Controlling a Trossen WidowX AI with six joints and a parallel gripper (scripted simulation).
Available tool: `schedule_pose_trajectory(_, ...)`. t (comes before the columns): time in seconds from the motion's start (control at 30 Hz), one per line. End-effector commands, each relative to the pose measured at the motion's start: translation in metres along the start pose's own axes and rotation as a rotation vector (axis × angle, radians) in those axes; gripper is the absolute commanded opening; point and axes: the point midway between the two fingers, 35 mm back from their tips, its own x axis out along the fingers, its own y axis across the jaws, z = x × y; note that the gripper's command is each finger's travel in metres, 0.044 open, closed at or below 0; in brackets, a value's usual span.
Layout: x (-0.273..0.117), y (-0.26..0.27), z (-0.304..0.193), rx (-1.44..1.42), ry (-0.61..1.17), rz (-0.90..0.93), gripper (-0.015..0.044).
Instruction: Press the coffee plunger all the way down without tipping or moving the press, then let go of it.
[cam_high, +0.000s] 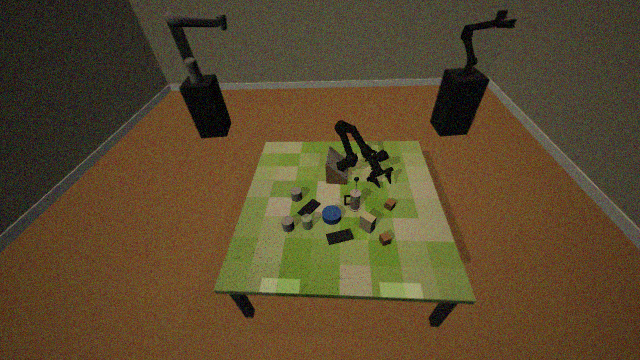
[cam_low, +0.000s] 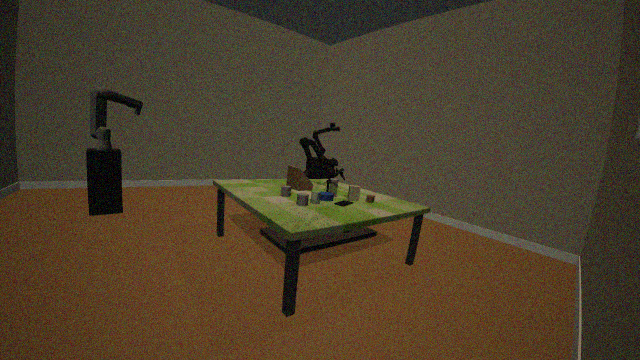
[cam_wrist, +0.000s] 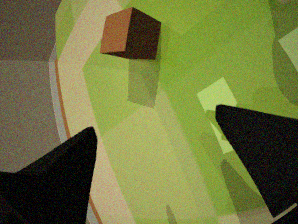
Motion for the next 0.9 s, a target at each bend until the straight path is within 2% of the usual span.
schedule_pose_trajectory(0.0, 0.0, 0.0, 0.0, -0.004, -0.001, -0.001, 0.0426)
schedule_pose_trajectory(0.03, 0.0, 0.001, 0.001, -0.013, -0.004, -0.003, 0.044)
schedule_pose_trajectory(0.37, 0.012, 0.02, 0.036, -0.311, -0.102, -0.074, 0.044)
schedule_pose_trajectory(0.73, 0.014, 0.064, 0.132, -0.843, -0.283, -0.274, 0.044)
schedule_pose_trajectory(0.87, 0.008, 0.074, 0.165, -1.027, -0.297, -0.378, 0.044)
